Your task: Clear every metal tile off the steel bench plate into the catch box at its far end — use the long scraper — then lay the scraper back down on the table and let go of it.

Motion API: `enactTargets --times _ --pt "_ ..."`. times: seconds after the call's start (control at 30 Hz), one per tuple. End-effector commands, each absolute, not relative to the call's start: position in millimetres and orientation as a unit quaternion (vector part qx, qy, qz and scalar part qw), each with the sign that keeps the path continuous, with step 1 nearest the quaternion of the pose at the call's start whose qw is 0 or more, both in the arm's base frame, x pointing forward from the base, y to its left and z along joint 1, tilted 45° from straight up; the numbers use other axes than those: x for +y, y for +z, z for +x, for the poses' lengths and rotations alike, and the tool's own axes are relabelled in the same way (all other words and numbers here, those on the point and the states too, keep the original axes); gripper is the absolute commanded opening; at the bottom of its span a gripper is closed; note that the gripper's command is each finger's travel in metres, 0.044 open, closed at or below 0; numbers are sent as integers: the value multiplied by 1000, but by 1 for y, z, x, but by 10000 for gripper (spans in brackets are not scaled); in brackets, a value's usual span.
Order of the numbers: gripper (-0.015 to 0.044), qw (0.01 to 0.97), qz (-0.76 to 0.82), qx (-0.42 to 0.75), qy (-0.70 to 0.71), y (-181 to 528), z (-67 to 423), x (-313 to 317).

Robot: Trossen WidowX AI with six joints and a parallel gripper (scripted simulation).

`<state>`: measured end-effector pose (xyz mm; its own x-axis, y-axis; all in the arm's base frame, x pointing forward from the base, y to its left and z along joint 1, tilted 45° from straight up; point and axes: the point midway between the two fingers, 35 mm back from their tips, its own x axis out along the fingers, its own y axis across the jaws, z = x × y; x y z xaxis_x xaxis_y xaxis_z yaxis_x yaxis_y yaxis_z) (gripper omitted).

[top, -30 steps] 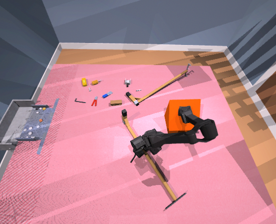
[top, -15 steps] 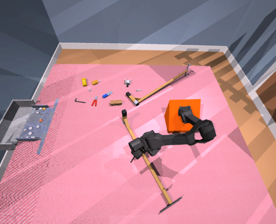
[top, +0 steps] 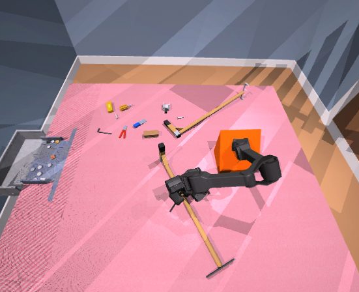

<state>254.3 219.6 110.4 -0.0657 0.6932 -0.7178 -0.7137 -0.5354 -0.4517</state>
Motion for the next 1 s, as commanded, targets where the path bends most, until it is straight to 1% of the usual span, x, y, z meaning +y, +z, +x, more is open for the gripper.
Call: enactTargets --times 0.0,0.47,0.63,0.97 --pt "0 483 -487 4 727 125 258 210" --pt "0 485 -486 3 727 163 257 172" --pt "0 486 -485 4 727 166 256 169" --pt "0 524 -438 68 727 182 238 136"
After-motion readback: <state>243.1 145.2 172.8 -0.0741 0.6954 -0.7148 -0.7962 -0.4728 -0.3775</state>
